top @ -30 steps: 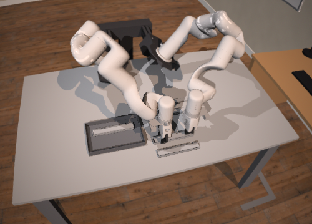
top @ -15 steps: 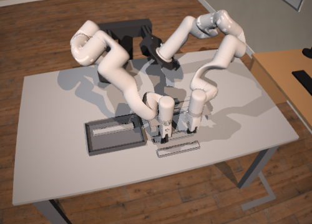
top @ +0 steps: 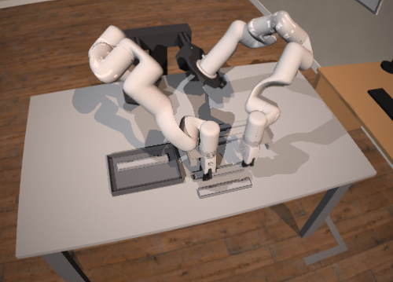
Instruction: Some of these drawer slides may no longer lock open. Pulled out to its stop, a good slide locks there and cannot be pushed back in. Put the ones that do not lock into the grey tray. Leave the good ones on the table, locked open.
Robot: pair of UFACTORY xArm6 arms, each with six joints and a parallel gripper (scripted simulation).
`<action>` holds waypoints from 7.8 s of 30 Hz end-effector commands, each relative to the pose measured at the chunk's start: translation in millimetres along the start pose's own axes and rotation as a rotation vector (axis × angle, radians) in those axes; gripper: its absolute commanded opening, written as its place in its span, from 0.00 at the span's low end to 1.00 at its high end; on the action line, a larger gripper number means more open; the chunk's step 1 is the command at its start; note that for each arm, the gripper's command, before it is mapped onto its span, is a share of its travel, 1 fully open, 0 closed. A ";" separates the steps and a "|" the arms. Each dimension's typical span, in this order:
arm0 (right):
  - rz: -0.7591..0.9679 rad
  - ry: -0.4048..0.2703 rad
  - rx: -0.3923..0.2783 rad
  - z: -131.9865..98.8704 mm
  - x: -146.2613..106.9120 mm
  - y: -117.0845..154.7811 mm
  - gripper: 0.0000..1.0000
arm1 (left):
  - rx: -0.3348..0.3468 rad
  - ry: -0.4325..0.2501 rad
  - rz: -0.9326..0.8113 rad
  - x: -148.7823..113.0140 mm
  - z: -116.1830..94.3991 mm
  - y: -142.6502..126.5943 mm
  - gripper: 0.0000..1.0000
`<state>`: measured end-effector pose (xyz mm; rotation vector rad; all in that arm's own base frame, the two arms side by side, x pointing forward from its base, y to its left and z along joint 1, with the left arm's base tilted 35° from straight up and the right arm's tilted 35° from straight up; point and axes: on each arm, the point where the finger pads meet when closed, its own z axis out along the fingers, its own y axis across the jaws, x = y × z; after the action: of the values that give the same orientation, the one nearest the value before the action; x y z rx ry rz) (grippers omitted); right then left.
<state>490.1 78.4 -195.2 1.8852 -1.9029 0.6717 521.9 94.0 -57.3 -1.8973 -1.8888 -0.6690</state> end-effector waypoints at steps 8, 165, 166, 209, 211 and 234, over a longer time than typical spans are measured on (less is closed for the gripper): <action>0.001 -0.002 0.004 -1.8 -0.5 -1.7 0.00 | -0.002 0.000 0.000 25.5 -1.1 0.8 0.00; 0.001 -0.002 0.004 -1.7 -0.5 -1.7 0.67 | -0.002 -0.001 0.000 -48.3 -28.1 0.8 0.00; 0.001 -0.002 0.004 -1.7 -0.5 -1.7 0.67 | -0.002 -0.001 0.000 -48.3 -33.5 0.8 0.00; 0.001 -0.002 0.004 -45.6 -0.5 -1.6 0.67 | -0.002 -0.001 0.000 64.6 -146.0 -39.9 0.00; 0.001 -0.002 0.004 -45.6 -0.5 -1.6 0.67 | -0.002 0.000 0.000 81.5 -151.9 -46.1 0.00; 0.001 -0.002 0.004 -49.0 -3.1 -1.6 0.67 | -0.002 0.000 0.000 181.6 -187.1 -82.6 0.00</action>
<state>487.1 105.2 -159.0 1.8850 -1.9028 0.6715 423.7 136.5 192.9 -1.8961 -1.8889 -0.6685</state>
